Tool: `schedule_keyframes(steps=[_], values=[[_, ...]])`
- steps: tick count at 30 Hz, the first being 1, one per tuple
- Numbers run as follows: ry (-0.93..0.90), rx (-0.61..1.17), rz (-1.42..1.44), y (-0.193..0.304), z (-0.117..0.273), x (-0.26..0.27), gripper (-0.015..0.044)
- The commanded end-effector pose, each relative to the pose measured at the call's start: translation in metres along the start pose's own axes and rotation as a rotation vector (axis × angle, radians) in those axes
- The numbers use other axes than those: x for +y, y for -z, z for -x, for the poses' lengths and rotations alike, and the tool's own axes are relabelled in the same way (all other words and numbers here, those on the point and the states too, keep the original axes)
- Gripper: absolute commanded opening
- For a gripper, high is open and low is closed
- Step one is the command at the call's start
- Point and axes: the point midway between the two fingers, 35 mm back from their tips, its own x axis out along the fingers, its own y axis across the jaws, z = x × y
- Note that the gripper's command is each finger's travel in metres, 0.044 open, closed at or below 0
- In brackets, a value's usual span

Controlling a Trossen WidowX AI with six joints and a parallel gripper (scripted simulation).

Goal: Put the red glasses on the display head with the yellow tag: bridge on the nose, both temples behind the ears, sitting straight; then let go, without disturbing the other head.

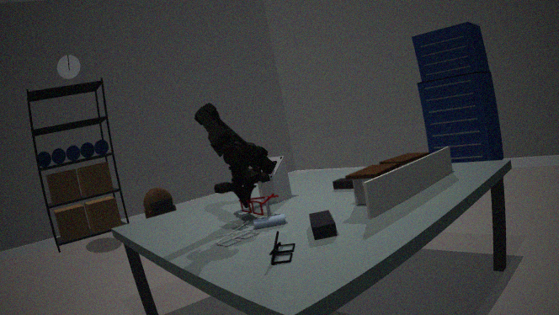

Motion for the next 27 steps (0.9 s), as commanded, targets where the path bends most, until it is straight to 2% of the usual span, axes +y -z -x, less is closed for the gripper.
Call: schedule_keyframes(steps=[1, 27], values=[[0.000, -0.003, 0.002, 0.002, 0.000, -0.002, 0.0000], [0.001, -0.002, 0.002, 0.019, 0.001, -0.015, 0.0000]])
